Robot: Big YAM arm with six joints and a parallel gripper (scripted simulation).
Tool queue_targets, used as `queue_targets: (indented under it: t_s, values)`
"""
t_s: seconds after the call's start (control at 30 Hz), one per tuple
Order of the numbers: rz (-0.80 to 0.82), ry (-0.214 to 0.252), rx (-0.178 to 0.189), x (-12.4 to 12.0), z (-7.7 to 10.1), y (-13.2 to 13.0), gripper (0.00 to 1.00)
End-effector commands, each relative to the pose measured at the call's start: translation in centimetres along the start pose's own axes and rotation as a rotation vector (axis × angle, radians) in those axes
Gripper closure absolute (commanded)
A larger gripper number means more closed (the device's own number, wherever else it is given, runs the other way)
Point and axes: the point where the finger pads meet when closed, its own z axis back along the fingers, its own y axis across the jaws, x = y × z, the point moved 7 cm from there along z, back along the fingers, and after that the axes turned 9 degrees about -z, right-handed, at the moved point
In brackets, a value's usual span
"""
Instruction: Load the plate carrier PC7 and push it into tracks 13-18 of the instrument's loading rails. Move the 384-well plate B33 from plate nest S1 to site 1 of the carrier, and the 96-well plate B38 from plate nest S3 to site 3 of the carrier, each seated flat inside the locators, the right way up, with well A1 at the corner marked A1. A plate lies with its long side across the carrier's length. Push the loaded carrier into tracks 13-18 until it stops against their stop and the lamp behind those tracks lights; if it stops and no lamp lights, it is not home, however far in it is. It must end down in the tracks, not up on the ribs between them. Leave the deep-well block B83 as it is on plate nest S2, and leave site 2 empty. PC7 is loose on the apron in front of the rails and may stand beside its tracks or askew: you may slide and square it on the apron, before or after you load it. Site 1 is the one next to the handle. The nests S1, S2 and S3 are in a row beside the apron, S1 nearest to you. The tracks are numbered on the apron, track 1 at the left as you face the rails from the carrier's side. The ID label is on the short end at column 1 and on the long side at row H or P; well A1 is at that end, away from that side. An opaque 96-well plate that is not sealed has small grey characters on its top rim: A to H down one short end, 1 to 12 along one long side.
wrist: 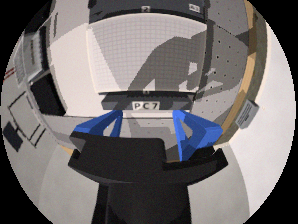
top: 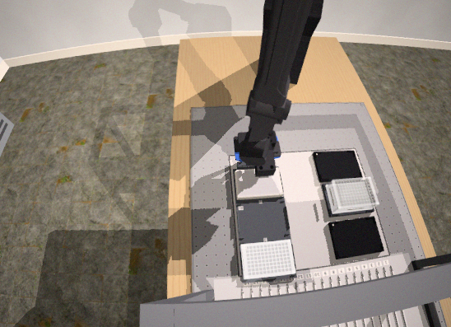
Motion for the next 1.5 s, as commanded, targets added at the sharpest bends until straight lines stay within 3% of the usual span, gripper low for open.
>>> queue_targets:
  t_s: [0.0, 1.47]
  values:
    - [0.016, -0.052, 0.003, 2.6, 1.0, 0.7, 0.20]
    - [0.013, -0.053, 0.003, 4.2, 1.1, 0.8, 0.20]
